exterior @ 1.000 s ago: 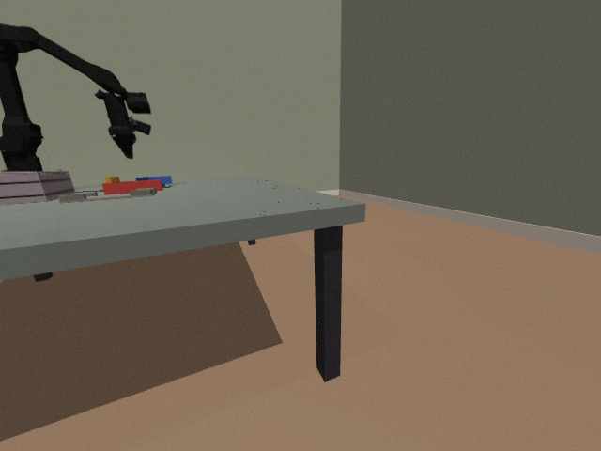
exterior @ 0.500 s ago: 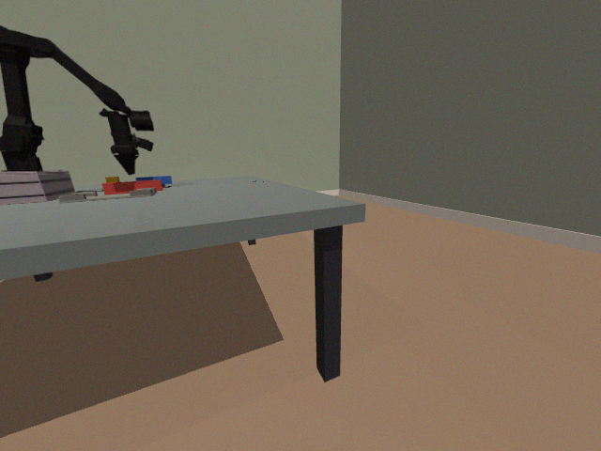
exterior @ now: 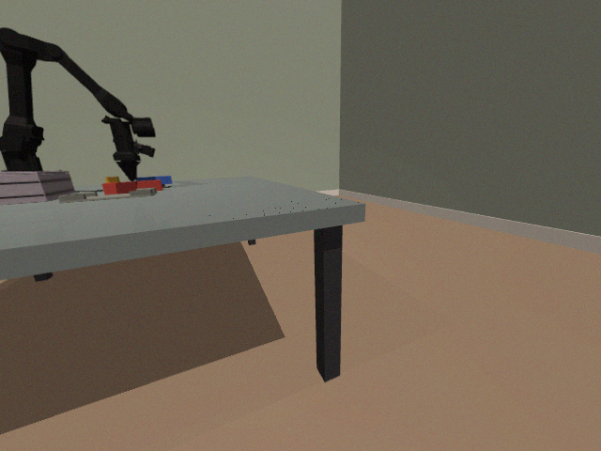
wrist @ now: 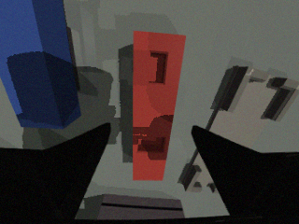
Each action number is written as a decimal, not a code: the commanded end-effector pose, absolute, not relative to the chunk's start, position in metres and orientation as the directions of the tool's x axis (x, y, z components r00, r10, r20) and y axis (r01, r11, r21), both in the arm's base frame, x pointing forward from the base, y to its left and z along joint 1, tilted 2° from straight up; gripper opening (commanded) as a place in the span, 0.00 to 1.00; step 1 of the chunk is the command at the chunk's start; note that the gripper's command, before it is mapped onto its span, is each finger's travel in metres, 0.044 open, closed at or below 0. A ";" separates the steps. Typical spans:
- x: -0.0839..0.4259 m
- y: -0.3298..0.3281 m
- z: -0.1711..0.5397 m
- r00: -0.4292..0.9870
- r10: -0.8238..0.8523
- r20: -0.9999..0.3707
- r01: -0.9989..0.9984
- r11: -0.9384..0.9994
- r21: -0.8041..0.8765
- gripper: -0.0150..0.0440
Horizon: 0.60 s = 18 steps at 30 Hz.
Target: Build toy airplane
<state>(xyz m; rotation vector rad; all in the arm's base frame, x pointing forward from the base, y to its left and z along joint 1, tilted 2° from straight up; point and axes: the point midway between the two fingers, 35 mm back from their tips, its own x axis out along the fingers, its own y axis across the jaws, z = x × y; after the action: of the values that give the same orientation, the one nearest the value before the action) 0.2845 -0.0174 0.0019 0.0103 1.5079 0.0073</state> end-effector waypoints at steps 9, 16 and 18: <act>0.284 -0.018 -0.019 0.056 0.007 -0.998 0.006 1.000 0.008 1.00; 0.284 -0.018 -0.031 0.056 0.007 -0.998 0.006 1.000 0.008 1.00; 0.284 -0.018 -0.033 0.056 0.007 -0.998 0.006 1.000 0.008 1.00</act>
<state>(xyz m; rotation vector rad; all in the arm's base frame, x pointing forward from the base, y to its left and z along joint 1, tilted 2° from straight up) 0.2855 -0.0171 -0.0275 0.0105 1.5090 0.0074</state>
